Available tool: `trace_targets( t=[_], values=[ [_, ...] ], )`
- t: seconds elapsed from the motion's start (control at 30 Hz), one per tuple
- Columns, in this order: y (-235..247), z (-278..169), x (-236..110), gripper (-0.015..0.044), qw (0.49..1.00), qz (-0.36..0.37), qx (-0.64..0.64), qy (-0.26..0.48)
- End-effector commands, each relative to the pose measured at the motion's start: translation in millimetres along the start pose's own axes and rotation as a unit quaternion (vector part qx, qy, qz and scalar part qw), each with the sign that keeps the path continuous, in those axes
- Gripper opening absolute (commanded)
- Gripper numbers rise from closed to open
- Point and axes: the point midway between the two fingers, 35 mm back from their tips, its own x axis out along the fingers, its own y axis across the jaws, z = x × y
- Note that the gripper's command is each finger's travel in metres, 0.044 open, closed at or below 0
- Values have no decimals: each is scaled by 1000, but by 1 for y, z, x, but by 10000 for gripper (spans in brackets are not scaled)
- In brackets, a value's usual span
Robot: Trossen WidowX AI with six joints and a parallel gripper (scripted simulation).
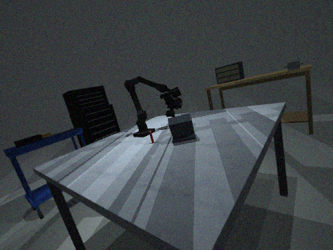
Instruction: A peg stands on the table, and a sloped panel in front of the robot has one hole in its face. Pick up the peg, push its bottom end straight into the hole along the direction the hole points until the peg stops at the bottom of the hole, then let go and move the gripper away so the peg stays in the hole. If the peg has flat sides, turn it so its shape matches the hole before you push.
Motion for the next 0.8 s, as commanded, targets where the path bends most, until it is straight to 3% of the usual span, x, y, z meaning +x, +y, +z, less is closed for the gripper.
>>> trace_targets(
  t=[0.0,0.77],
  values=[
    [-10,11,-8,440,1000,-13,-10,-15],
    [-81,55,-63,440,990,-97,-59,-83]
  ],
)
